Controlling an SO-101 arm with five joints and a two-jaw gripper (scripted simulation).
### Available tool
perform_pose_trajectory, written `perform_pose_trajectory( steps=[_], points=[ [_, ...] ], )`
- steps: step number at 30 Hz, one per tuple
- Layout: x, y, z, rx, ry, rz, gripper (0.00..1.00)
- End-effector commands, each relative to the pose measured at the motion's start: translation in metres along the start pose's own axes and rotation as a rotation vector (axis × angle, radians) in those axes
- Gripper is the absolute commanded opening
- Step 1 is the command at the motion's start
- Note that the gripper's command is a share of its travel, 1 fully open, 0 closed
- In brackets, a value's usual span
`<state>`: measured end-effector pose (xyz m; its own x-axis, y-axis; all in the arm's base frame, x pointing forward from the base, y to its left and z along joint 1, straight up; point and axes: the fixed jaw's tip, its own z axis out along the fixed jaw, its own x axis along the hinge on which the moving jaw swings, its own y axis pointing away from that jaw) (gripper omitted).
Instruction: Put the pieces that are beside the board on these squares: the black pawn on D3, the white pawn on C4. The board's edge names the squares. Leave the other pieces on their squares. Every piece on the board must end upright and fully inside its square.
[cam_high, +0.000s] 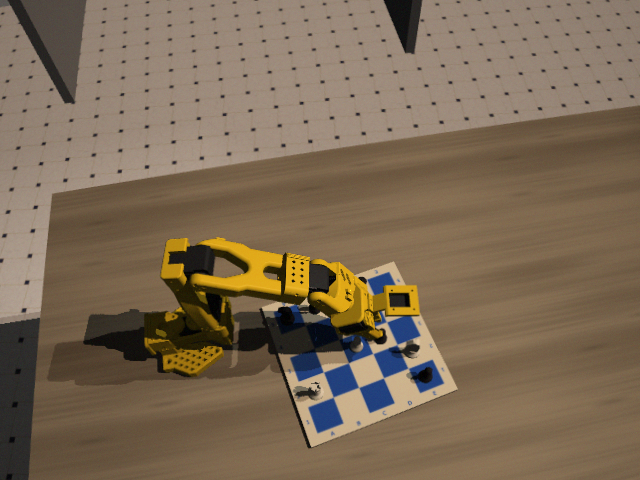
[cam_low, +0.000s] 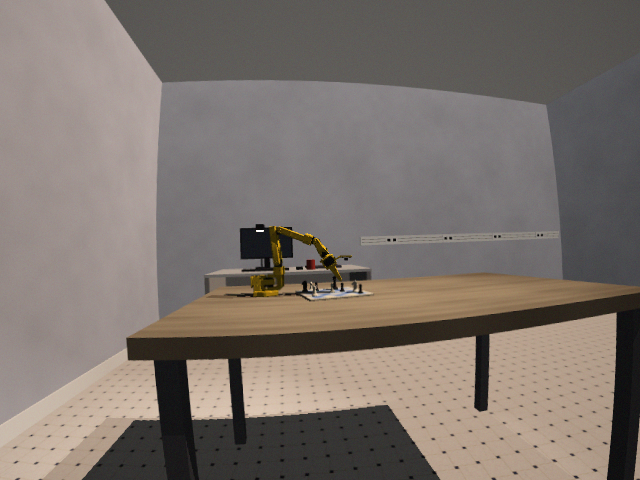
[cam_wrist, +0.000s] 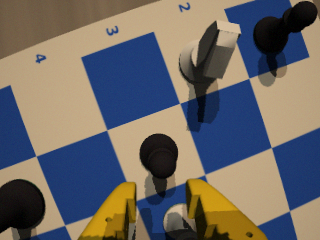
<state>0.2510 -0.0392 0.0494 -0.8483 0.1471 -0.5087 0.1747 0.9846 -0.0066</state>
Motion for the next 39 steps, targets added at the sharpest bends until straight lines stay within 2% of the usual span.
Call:
perform_pose_trajectory(
  steps=[1,13,24,27,31,35,39],
  points=[
    [-0.008,-0.001,-0.010,0.001,-0.017,0.013,0.09],
    [-0.014,-0.001,-0.022,0.001,-0.017,0.013,0.09],
    [-0.015,0.000,-0.023,-0.001,-0.017,0.010,0.09],
    [-0.011,0.010,-0.028,-0.021,-0.017,-0.022,0.09],
    [0.004,0.040,-0.044,-0.090,-0.015,-0.137,0.09],
    [0.034,0.074,-0.066,-0.189,-0.013,-0.303,0.09],
    [0.065,0.095,-0.082,-0.277,-0.012,-0.451,0.09]
  ],
)
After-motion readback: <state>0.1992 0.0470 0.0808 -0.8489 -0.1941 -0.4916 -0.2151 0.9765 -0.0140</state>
